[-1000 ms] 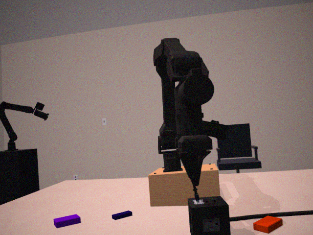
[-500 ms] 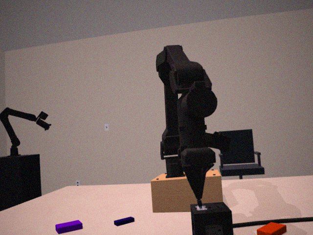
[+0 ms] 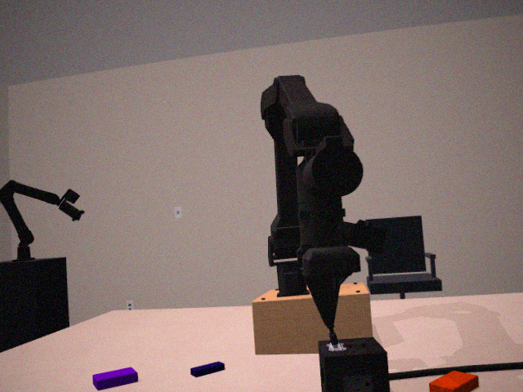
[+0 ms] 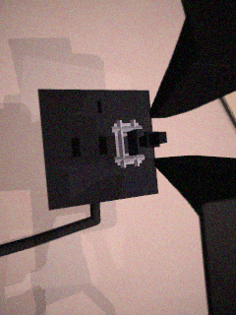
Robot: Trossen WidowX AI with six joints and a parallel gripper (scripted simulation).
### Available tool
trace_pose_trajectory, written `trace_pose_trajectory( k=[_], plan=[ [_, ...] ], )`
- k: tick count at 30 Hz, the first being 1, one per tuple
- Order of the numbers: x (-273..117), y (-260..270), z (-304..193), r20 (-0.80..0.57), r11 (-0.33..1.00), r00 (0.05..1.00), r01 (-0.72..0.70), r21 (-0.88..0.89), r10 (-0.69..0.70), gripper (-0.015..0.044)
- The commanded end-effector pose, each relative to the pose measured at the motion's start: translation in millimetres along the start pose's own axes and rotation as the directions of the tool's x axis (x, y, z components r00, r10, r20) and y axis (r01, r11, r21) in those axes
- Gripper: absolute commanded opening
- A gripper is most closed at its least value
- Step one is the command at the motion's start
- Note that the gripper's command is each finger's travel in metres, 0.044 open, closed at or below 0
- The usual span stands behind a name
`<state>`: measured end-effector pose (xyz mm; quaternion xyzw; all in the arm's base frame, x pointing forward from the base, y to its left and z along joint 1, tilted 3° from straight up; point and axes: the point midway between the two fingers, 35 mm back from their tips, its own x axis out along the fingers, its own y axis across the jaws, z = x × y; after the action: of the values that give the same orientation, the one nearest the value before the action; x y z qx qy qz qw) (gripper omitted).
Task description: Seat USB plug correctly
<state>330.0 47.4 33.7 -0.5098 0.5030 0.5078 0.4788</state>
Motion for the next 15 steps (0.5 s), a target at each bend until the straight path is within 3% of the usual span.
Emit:
trace_pose_trajectory(
  k=[1, 15],
  plan=[
    [-0.4, -0.2, 0.0, 0.000, 1.000, 1.000, 0.000, 0.000, 0.000, 0.0020],
    [-0.4, -0.2, 0.0, 0.000, 1.000, 1.000, 0.000, 0.000, 0.000, 0.0000]
  ],
)
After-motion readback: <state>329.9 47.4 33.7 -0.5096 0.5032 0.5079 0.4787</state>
